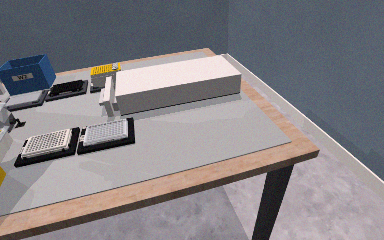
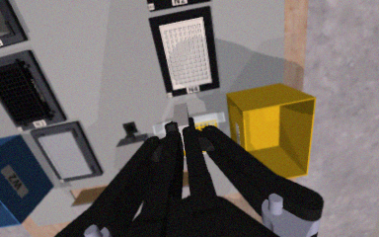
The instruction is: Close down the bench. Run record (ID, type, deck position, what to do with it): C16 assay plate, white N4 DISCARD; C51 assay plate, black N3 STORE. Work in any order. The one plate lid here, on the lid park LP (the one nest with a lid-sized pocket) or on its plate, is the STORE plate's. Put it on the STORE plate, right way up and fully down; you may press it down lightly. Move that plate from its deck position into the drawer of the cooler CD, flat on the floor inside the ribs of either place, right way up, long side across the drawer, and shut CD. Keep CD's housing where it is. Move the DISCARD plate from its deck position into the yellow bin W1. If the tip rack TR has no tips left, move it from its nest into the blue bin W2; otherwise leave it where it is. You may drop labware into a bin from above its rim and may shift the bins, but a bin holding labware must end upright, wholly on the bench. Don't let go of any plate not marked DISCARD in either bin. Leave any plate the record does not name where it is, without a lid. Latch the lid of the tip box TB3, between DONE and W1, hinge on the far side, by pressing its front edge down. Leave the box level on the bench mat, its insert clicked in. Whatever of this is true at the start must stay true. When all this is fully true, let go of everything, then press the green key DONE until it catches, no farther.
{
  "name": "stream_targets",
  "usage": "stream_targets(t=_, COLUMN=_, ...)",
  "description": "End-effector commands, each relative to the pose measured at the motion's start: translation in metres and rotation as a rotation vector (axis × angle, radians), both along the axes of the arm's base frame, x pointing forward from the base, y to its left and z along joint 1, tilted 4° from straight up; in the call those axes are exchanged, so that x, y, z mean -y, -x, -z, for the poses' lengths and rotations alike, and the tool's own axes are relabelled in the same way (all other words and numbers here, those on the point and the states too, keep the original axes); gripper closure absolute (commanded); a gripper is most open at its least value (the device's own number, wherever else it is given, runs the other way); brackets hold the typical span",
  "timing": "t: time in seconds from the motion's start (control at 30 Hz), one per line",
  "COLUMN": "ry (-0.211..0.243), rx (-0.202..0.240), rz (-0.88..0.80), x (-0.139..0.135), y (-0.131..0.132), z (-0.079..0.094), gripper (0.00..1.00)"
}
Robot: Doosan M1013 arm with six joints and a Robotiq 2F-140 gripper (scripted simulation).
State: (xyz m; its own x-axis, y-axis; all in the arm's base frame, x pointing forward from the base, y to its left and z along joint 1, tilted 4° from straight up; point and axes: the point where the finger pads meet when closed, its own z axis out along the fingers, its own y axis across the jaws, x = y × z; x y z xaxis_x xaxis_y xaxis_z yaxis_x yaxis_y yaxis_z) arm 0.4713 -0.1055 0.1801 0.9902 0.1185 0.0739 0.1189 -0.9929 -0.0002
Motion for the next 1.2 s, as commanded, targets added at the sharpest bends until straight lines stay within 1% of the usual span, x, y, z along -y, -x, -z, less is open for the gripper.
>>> stream_targets(t=0.0, ry=-0.001, rx=0.0, rz=0.0, x=0.004, y=-0.001, z=0.001, gripper=1.0)
stream_targets(t=0.47, ry=-0.001, rx=0.0, rz=0.0, x=0.004, y=-0.001, z=0.001, gripper=1.0)
stream_targets(t=0.63, ry=-0.001, rx=0.0, rz=0.0, x=0.004, y=-0.001, z=0.009, gripper=1.0)
stream_targets(t=0.7, ry=-0.001, rx=0.0, rz=0.0, x=0.004, y=-0.001, z=0.009, gripper=1.0)
stream_targets(t=1.17, ry=-0.001, rx=0.0, rz=0.0, x=0.003, y=-0.003, z=0.032, gripper=1.0)
